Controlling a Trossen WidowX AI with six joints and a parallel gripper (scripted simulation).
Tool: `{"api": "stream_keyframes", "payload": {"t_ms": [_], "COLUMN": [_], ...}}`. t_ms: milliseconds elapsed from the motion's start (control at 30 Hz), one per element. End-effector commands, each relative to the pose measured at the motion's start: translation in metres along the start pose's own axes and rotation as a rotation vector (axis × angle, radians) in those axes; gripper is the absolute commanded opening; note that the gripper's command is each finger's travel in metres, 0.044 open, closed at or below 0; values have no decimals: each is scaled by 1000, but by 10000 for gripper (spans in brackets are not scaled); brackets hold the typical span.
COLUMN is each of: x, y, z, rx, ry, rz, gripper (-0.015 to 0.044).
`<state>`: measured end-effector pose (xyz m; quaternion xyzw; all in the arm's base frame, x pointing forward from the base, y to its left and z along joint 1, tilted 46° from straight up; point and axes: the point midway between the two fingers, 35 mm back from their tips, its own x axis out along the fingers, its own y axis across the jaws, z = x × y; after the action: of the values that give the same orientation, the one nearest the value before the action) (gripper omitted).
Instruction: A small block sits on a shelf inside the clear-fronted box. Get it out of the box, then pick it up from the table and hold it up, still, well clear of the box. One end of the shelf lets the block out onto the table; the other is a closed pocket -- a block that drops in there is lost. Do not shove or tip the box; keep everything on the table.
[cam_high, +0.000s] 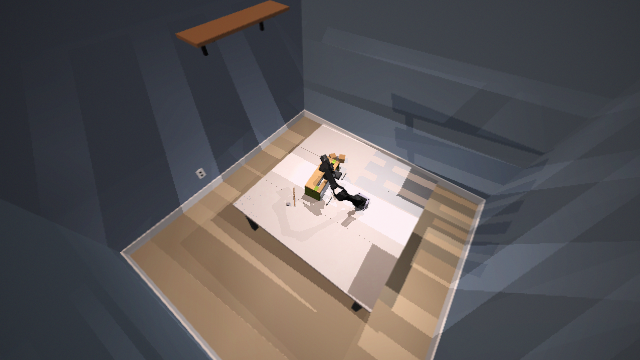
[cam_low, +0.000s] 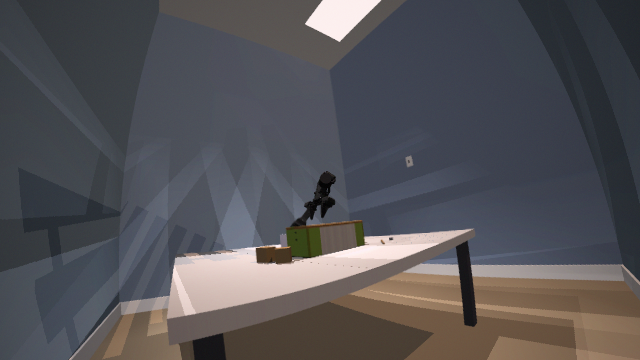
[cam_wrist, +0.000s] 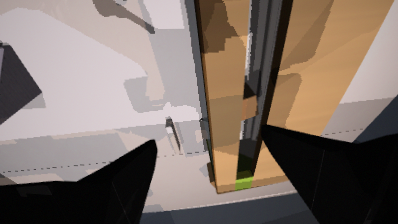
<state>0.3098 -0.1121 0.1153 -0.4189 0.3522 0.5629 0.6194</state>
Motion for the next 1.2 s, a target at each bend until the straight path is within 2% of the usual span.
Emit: {"api": "stream_keyframes", "payload": {"t_ms": [0,1167], "x": [3,49], "y": [3,-2], "z": [1,21], "rx": [-33,-34], "ry": [-25,-24], "rz": [20,19], "gripper": [400,400]}}
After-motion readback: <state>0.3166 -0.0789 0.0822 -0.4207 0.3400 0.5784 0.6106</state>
